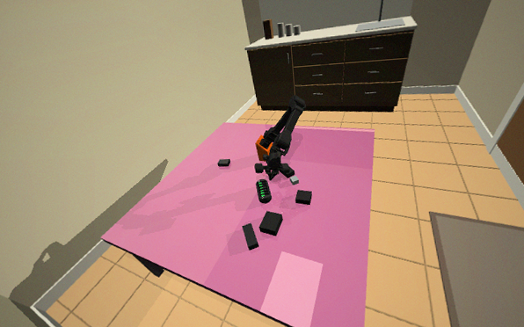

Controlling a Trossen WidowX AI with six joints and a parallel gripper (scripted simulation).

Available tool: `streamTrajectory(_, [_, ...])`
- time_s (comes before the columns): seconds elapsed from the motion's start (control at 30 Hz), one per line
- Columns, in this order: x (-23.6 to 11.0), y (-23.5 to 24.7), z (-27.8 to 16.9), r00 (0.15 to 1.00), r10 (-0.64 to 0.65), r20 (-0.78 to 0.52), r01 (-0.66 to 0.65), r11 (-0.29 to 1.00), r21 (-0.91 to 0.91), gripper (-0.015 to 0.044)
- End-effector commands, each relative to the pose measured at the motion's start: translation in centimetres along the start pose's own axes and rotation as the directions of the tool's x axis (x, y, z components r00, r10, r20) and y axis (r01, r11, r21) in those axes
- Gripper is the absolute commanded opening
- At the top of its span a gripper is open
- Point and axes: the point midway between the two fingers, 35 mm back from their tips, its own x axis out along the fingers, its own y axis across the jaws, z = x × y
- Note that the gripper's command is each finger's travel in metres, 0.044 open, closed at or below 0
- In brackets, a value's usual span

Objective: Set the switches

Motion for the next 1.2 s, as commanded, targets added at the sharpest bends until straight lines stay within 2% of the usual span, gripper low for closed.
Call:
streamTrajectory(0.0, [0.8,-0.2,0.1,1.000,-0.004,0.004,0.004,1.000,0.005,0.0000])
streamTrajectory(0.77, [4.3,-1.4,0.2,1.000,-0.006,0.003,0.006,1.000,0.006,0.0000])
streamTrajectory(1.17, [4.5,-1.1,0.2,1.000,-0.006,0.003,0.005,1.000,0.006,0.0000])
